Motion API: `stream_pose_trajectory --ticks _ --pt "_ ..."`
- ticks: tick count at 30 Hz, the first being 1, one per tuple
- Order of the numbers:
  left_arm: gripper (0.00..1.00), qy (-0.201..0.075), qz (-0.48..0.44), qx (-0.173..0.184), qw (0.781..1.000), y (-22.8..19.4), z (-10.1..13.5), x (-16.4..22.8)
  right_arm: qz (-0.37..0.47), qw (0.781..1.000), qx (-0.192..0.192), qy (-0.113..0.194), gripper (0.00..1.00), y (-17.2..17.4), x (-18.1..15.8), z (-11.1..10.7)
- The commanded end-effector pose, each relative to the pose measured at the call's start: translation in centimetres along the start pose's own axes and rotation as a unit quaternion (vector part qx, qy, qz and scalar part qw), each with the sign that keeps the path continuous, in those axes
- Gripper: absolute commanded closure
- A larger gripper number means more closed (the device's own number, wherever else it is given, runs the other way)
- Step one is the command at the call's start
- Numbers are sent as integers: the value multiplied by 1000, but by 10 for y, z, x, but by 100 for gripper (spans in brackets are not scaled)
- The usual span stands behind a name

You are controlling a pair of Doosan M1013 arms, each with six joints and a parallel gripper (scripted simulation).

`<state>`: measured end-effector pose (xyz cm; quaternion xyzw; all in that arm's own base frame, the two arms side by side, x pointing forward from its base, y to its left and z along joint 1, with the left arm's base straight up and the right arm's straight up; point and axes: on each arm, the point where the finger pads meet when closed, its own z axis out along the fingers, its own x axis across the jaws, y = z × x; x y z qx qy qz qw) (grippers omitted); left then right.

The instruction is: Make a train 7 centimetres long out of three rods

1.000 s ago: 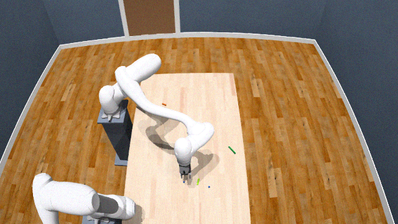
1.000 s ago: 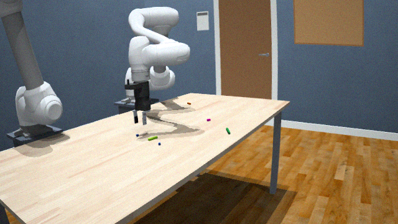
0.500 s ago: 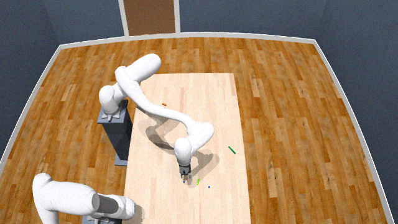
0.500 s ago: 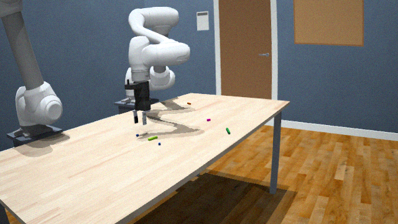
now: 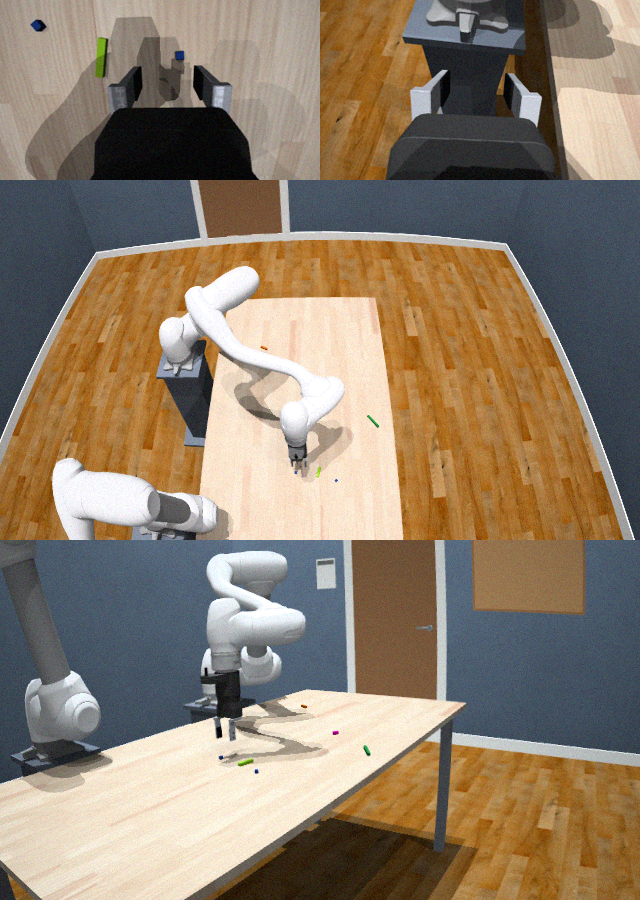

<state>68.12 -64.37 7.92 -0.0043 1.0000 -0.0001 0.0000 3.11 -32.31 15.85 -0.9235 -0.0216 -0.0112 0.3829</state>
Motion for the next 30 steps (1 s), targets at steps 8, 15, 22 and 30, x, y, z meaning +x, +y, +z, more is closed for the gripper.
stream_pose_trajectory --ticks 8,15,22,30 --pt "0 -1 -3 0 1000 0 -1 -1 0 1000 0 0 0 0 0 0" --pt "0 -1 -81 1 997 -7 -2 -11 0 1000 0 0 0 0 0 0" --pt "0 -1 -198 1 980 -16 -2 -25 0 1000 0 0 0 0 0 0" --pt "0 -1 -321 1 947 -23 -2 -40 0 1000 0 0 0 0 0 0"
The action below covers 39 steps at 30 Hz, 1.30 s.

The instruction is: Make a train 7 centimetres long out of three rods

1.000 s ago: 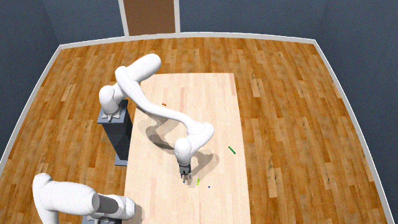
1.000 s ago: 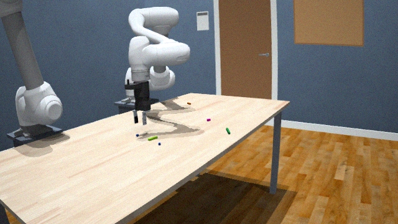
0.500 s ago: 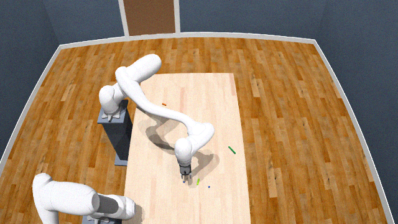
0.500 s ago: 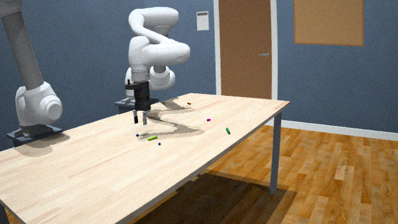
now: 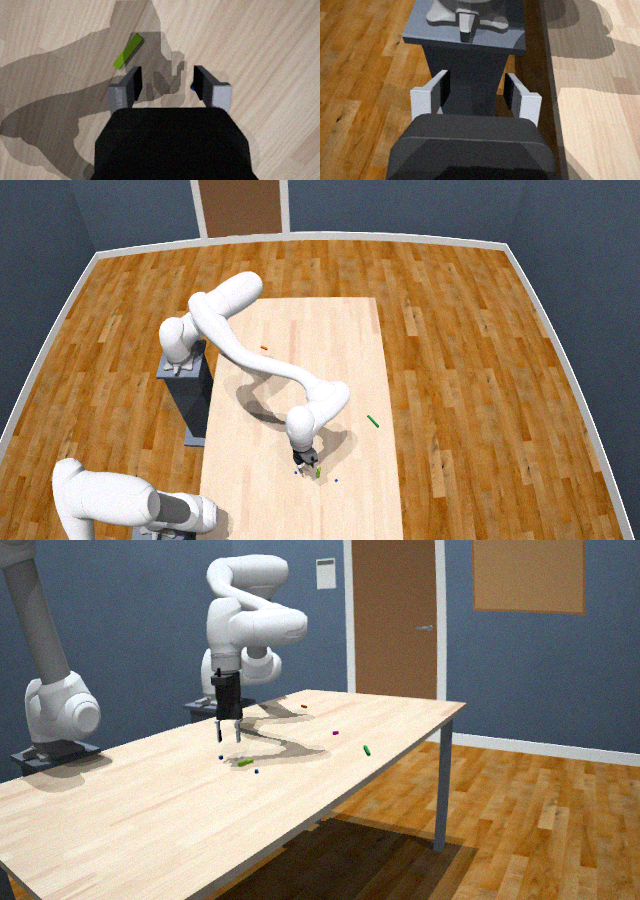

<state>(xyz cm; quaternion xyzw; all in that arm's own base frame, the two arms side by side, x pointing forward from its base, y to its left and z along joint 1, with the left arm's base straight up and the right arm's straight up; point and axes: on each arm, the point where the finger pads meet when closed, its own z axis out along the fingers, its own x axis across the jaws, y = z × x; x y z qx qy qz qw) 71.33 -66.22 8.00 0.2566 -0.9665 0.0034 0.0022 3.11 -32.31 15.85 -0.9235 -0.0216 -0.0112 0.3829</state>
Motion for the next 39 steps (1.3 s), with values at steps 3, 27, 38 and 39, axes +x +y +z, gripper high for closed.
stream_pose_trajectory --ticks 3,27,38,39 --pt "0 -4 -116 -1 993 -12 -2 -8 0 1000 0 0 0 0 0 0" --pt "0 -4 -480 0 877 -41 -1 -31 0 1000 0 0 0 0 0 0" --pt "0 -4 -505 0 863 -43 -1 -32 0 1000 0 0 0 0 0 0" --pt "0 -4 -505 0 863 -43 -1 -32 0 1000 0 0 0 0 0 0"
